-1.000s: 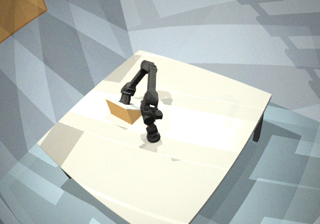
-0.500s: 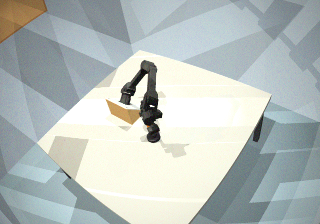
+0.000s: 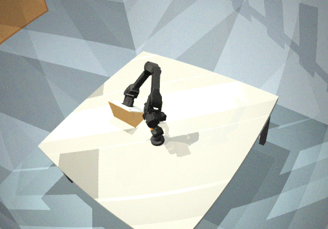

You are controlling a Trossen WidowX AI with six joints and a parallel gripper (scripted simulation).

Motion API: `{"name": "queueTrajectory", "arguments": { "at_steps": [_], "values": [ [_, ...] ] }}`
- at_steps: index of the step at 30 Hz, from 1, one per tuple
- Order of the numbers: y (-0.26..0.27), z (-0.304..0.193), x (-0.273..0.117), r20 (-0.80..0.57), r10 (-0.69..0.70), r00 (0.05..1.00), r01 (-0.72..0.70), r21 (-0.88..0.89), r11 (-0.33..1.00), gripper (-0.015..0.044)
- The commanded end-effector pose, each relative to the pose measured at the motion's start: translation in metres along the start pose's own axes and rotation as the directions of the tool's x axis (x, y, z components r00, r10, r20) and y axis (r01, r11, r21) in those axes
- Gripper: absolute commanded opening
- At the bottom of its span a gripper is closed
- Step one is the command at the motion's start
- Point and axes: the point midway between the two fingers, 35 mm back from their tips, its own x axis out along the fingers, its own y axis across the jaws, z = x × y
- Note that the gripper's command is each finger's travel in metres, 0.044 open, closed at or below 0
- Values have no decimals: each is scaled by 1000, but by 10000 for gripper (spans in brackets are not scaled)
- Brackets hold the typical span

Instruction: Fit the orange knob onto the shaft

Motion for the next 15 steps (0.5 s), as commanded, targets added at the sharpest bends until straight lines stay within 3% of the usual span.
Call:
{"name": "queueTrajectory", "arguments": {
  "at_steps": [1, 9, 15],
  "values": [
    [-1, 0, 0, 1, -2, 1000, 2, -5, 1000, 0],
    [-2, 0, -5, 1, -2, 1000, 3, -14, 1000, 0],
    [-3, 0, -5, 1, -3, 1000, 3, -203, 979, 0]
  ]
}}
